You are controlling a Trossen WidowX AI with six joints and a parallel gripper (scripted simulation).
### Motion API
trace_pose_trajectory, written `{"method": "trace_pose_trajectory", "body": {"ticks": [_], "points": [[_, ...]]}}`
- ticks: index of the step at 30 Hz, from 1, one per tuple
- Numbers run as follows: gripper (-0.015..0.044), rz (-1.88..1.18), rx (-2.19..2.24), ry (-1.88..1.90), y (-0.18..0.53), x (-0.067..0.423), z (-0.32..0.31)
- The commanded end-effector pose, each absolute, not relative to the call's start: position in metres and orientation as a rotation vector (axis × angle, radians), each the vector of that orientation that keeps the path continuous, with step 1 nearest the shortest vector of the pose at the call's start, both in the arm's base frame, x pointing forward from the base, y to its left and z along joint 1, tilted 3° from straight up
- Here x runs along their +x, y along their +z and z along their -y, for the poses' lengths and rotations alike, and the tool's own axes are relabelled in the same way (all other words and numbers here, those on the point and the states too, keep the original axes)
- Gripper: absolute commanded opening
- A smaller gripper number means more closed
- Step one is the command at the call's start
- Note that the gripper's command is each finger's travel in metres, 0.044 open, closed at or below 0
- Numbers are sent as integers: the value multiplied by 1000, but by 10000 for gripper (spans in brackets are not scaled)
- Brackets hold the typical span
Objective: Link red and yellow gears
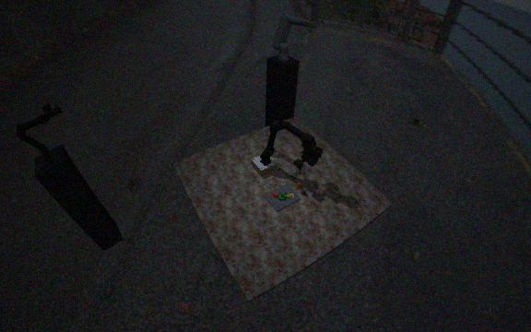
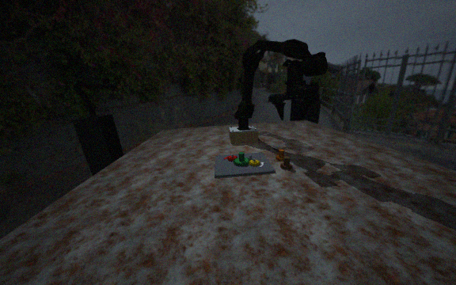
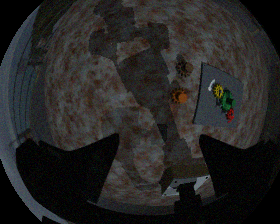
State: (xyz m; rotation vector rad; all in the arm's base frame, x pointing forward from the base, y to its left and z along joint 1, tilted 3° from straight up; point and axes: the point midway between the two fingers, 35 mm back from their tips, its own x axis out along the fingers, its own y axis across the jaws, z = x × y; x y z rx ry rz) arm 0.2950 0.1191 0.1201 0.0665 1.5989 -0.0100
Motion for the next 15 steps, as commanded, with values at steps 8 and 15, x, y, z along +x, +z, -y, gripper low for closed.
{"method": "trace_pose_trajectory", "body": {"ticks": [8, 15], "points": [[440, -1602, 85, -23, 139, 241, -206], [440, -1602, 85, -23, 139, 241, -206]]}}
